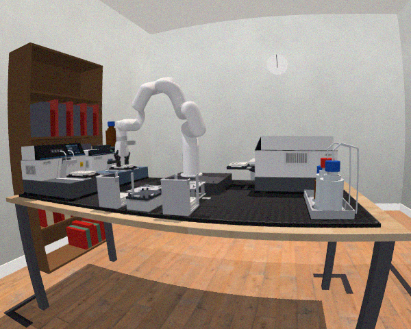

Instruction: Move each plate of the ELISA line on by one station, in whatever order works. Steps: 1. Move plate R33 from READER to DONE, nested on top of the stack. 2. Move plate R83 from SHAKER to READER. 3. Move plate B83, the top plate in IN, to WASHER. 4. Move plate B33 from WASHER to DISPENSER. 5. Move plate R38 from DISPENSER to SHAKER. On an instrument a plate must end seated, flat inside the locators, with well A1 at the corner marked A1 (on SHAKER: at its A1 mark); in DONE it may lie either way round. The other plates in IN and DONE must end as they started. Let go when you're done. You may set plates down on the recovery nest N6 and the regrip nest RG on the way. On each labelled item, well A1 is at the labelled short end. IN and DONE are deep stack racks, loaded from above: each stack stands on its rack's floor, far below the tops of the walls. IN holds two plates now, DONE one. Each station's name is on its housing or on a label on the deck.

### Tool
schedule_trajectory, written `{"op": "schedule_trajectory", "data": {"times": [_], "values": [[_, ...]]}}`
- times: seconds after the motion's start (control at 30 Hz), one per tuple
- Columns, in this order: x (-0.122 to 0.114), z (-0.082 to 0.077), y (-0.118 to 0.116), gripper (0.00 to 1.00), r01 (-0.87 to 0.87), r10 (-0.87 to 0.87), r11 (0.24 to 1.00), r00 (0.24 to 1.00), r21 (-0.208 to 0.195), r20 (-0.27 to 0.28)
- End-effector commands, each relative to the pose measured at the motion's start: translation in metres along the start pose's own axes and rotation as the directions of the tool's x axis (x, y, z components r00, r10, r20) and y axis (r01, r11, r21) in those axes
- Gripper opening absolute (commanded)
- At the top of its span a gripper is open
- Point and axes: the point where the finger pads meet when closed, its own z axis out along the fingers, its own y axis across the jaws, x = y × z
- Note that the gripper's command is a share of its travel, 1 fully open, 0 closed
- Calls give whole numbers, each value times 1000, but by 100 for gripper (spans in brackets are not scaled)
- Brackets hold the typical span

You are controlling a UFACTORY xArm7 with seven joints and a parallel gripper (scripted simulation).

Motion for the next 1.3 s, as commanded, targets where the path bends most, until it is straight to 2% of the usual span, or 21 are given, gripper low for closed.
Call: {"op": "schedule_trajectory", "data": {"times": [0.0, 1.27], "values": [[-1, -1, 0, 0, 0, 0, 1000, 1000, -1, 3], [-1, -11, 0, 0, 0, 0, 1000, 1000, -1, 3]]}}
